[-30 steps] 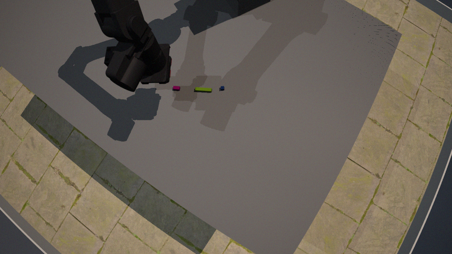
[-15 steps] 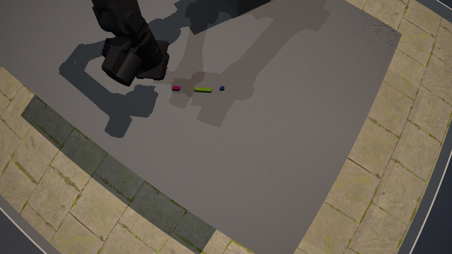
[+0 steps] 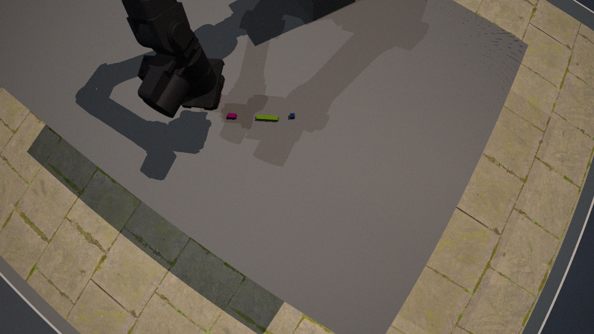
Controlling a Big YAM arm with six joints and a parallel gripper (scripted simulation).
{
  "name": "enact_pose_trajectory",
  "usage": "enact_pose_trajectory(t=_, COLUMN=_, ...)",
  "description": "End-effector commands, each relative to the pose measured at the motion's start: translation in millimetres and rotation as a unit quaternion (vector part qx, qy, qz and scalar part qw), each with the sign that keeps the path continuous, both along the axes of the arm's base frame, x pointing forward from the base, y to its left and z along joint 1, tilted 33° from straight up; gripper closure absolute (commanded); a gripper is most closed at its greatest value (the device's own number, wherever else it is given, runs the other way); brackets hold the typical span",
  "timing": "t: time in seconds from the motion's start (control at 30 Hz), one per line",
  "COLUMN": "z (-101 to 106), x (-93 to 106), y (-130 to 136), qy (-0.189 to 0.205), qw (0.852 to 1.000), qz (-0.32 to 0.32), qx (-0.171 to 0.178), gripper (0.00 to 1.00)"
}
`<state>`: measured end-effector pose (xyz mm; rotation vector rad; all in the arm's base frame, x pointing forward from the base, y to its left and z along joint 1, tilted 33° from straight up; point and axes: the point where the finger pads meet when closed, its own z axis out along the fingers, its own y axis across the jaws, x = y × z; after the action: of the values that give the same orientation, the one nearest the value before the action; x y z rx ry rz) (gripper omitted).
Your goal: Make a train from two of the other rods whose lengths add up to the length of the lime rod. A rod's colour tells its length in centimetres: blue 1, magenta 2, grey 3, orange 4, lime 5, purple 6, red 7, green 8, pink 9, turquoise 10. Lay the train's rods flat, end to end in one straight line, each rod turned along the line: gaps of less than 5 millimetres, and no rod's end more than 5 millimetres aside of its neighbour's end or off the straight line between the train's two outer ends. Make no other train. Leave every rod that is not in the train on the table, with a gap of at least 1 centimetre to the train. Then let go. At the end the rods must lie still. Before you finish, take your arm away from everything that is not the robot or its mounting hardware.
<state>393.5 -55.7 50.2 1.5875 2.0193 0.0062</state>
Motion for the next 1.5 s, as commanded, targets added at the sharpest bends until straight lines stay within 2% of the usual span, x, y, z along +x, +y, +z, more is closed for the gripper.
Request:
enact_pose_trajectory(t=0.0, z=-11.3, x=9.4, y=-9.4, qy=0.000, qw=1.000, qz=0.000, qx=-0.004, gripper=0.97)
enact_pose_trajectory(t=0.17, z=-25.4, x=25.5, y=-17.6, qy=-0.007, qw=1.000, qz=0.000, qx=-0.004, gripper=0.97)
enact_pose_trajectory(t=0.23, z=-25.4, x=25.5, y=-17.6, qy=-0.007, qw=1.000, qz=0.000, qx=-0.004, gripper=0.97)
enact_pose_trajectory(t=0.6, z=-57.1, x=33.3, y=-28.7, qy=-0.001, qw=1.000, qz=0.000, qx=-0.004, gripper=0.97)
enact_pose_trajectory(t=0.7, z=-57.6, x=35.1, y=-27.7, qy=-0.003, qw=1.000, qz=0.002, qx=-0.005, gripper=0.97)
enact_pose_trajectory(t=0.73, z=-50.1, x=37.9, y=-27.4, qy=-0.012, qw=1.000, qz=0.002, qx=-0.005, gripper=0.97)
enact_pose_trajectory(t=1.47, z=-51.0, x=33.6, y=-27.2, qy=-0.006, qw=1.000, qz=0.001, qx=-0.004, gripper=0.97)
